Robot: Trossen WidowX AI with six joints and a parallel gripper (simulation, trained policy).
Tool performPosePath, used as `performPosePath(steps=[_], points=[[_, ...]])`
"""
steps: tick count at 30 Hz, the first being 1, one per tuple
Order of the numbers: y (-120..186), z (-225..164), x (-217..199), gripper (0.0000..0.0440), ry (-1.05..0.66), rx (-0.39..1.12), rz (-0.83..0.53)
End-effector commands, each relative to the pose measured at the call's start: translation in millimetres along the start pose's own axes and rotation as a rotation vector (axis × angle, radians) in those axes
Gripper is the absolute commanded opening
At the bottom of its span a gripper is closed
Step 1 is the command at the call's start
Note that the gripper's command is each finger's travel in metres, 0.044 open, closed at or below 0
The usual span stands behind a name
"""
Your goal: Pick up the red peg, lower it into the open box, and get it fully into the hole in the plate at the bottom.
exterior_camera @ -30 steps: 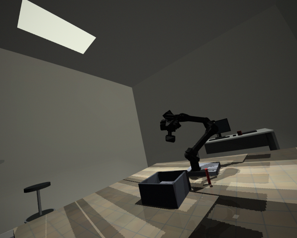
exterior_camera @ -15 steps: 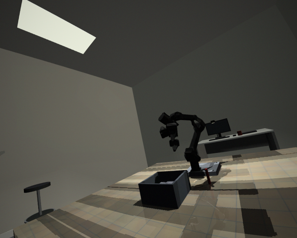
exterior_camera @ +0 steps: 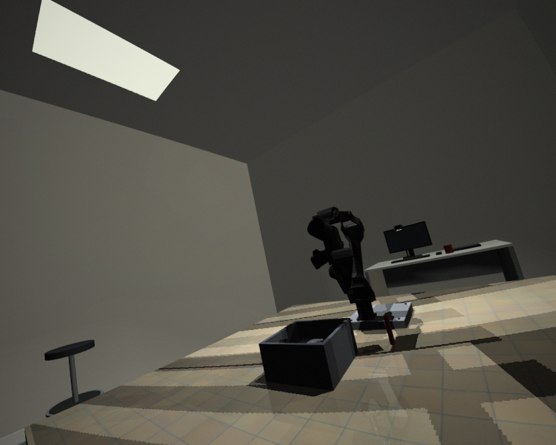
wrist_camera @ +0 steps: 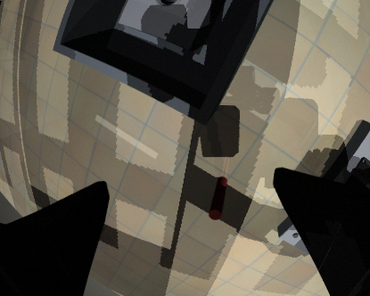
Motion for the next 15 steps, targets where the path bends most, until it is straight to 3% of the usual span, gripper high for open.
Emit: performPosePath(steps=[1, 15], points=[[-9, -11, 0, 0.044, 0.018, 0.01, -0.078], [-51, -62, -3, 0.044, 0.133, 0.0, -0.336]])
Point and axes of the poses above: the point midway between the two fingers, 35 mm back from their tips, its own y axis back along the fingers, its own x axis across the jaws, z = x × y, the point moved 2 cm from there along y, back along the fingers, and after that the axes turned 6 degrees about -y, right-handed, at the moved point
